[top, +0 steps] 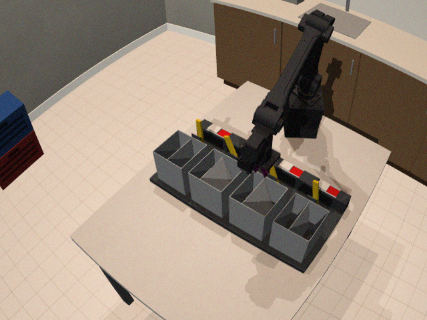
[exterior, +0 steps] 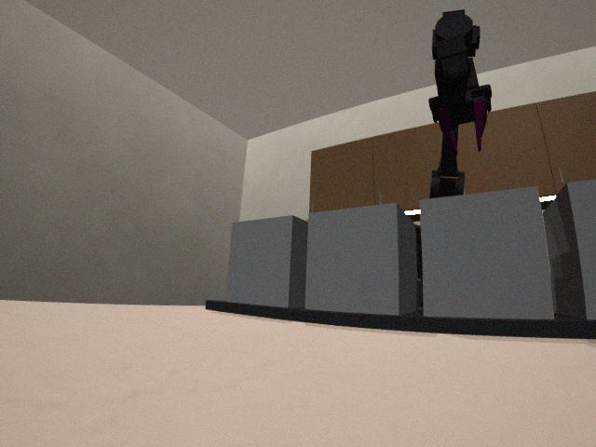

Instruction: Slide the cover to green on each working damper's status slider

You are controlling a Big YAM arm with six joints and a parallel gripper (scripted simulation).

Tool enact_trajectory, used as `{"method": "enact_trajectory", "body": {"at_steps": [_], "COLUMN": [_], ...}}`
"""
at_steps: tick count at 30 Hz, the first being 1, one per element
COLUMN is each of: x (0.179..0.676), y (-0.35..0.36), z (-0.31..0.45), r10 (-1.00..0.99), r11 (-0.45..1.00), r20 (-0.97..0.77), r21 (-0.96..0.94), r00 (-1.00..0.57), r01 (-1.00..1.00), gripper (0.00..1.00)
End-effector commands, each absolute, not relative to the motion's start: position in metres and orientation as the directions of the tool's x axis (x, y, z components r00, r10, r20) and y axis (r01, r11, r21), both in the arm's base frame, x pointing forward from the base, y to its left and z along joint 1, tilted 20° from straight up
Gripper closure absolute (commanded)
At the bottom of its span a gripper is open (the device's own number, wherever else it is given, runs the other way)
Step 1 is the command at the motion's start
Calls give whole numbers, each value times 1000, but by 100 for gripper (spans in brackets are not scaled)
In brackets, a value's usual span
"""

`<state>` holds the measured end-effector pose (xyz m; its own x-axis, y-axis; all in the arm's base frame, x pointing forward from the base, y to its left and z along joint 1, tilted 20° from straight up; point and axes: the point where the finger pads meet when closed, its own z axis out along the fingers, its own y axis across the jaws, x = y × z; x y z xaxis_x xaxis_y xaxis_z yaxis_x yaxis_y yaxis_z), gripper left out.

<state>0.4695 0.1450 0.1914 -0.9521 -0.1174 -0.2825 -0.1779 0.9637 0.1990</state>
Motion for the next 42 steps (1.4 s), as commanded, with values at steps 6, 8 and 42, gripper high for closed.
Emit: {"method": "enact_trajectory", "body": {"at_steps": [6,8,42], "x": [485,485,484], "y": [149,149,154], "z": [221,221,219], "r10": [-104,-104,-109], "r11": [962,962,961], "r20": [-338,-338,-334], "r21": [204,204,204], "r00": [-935,-935,-936], "r01": [-181,-181,-185], "gripper": [64,64,64]}}
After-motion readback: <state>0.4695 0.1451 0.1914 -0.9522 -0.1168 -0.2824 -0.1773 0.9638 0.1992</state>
